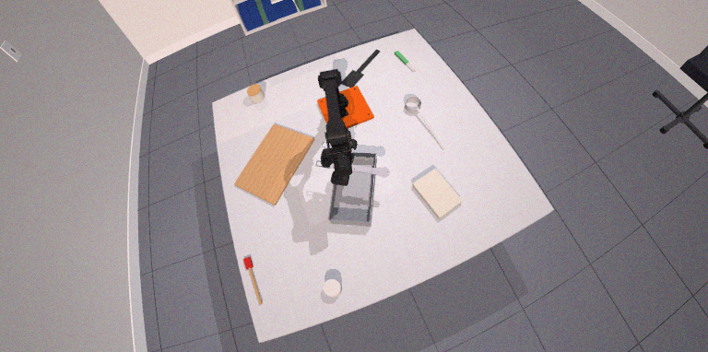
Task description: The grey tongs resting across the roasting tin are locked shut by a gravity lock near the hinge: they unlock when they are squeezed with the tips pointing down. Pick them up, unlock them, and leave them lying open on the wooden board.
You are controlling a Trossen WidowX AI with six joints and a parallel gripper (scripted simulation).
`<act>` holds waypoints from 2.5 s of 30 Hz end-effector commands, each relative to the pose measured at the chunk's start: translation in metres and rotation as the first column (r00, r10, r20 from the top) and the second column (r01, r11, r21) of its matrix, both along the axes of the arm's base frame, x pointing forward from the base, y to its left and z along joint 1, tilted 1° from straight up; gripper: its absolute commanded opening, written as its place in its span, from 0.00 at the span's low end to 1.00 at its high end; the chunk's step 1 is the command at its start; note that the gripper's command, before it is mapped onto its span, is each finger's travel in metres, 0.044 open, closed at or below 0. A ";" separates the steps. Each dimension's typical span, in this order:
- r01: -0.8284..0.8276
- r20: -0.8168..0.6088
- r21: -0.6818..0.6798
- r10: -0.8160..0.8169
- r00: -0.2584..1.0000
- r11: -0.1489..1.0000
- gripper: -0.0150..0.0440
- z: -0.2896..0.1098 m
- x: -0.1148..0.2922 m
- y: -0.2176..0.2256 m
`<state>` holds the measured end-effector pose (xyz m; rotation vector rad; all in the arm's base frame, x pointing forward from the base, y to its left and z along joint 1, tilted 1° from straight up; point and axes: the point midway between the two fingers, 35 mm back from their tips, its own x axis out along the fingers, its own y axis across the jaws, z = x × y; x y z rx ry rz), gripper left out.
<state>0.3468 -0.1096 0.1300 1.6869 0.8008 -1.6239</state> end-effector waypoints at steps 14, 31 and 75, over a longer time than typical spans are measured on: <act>-0.235 -0.006 -0.014 0.235 0.972 0.972 0.00 0.021 -0.020 -0.065; -0.529 -0.018 -0.027 0.529 0.849 0.848 0.00 0.049 -0.070 -0.145; -0.946 -0.061 -0.023 0.944 0.324 0.323 0.00 0.056 -0.232 -0.264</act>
